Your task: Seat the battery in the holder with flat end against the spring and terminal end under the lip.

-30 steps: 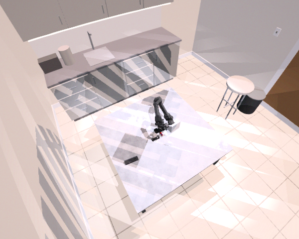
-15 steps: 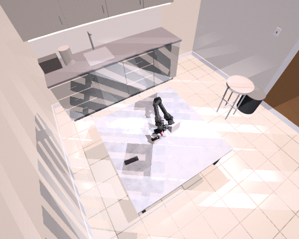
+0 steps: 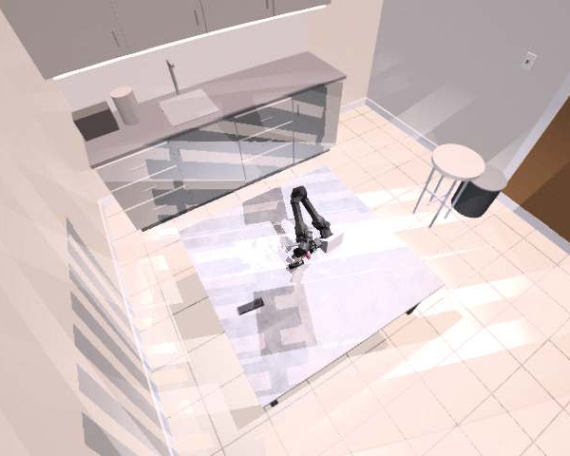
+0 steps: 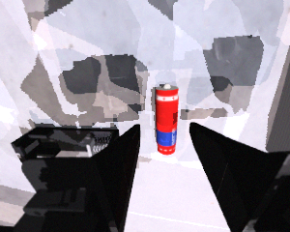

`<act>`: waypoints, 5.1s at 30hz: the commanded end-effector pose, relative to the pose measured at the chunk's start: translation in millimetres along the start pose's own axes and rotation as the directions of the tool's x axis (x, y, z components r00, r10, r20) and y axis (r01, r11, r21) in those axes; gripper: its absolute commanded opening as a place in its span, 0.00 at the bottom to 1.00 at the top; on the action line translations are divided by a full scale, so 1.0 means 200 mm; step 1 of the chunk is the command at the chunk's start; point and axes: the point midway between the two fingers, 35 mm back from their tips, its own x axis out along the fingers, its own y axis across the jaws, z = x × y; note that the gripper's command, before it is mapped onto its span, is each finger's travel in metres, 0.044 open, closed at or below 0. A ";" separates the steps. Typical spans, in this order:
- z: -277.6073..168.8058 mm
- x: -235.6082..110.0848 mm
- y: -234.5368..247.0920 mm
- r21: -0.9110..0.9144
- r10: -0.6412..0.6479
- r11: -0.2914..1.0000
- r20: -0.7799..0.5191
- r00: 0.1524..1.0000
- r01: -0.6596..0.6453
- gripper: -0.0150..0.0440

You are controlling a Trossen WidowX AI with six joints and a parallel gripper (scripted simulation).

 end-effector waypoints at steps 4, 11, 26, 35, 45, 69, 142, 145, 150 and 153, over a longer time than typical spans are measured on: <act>0.01 0.06 -0.01 -0.005 -0.001 1.000 0.007 1.000 0.001 0.63; 0.01 0.07 -0.01 -0.005 -0.001 1.000 0.008 1.000 0.001 0.45; 0.00 -0.03 -0.01 -0.007 -0.002 1.000 0.004 1.000 0.002 0.35; 0.01 -0.18 -0.01 -0.013 -0.001 1.000 0.006 1.000 0.001 0.35; -0.04 -0.23 0.13 -0.419 -0.001 0.908 0.003 1.000 0.003 0.35; -0.11 -0.32 0.50 -0.996 0.002 0.085 0.007 1.000 0.007 0.35; -0.12 -0.04 0.49 -0.998 0.465 0.053 -0.001 0.885 -0.029 0.35; -0.11 -0.03 0.49 -0.998 0.479 0.052 -0.001 0.878 -0.030 0.35; -0.11 -0.03 0.48 -0.998 0.500 0.051 -0.001 0.866 -0.031 0.35; -0.10 -0.03 0.48 -0.998 0.503 0.048 -0.005 0.864 -0.034 0.35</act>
